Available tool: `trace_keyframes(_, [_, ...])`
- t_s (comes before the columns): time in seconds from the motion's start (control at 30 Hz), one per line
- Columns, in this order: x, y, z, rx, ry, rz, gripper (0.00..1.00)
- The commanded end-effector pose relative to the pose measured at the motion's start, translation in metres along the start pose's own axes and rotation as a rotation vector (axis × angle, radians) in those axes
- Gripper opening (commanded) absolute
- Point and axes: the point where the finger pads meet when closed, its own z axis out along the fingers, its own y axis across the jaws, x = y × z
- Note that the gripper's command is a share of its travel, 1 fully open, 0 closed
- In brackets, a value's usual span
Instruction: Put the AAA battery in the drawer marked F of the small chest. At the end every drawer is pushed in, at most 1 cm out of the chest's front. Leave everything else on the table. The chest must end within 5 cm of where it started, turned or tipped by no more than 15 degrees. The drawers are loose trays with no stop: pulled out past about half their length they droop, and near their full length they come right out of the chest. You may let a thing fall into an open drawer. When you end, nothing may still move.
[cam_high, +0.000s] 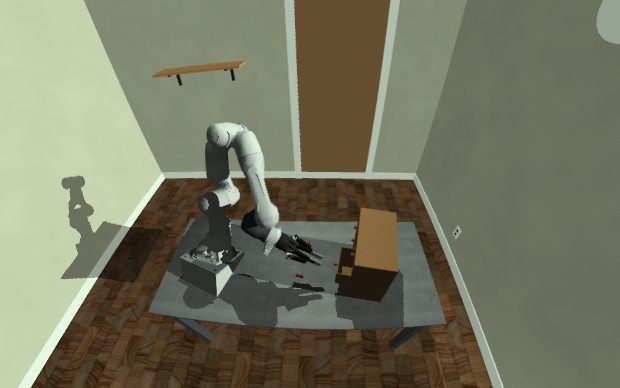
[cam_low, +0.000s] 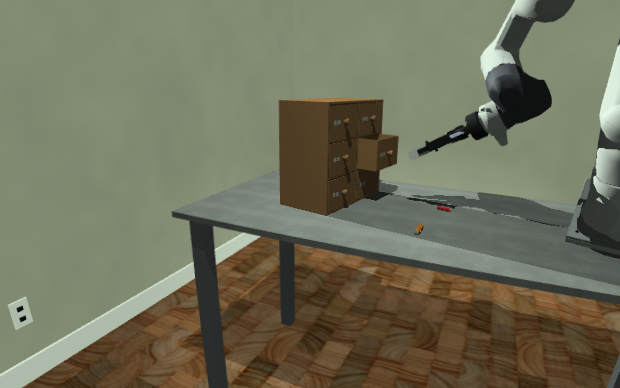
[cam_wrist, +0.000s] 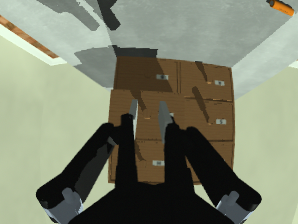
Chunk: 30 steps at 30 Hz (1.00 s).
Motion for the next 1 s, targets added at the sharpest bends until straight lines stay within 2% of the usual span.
trace_keyframes(0.0, [0.001,0.000,-0.018,-0.002,0.000,-0.003,0.20])
trace_keyframes(0.23, [0.003,0.000,-0.032,-0.002,0.000,-0.003,0.20])
trace_keyframes(0.67, [0.002,0.000,-0.037,-0.004,0.031,-0.003,0.20])
trace_keyframes(0.8, [0.001,0.000,-0.044,-0.003,0.085,-0.003,0.20])
trace_keyframes(0.97, [-0.003,0.000,-0.057,-0.003,0.186,-0.003,0.20])
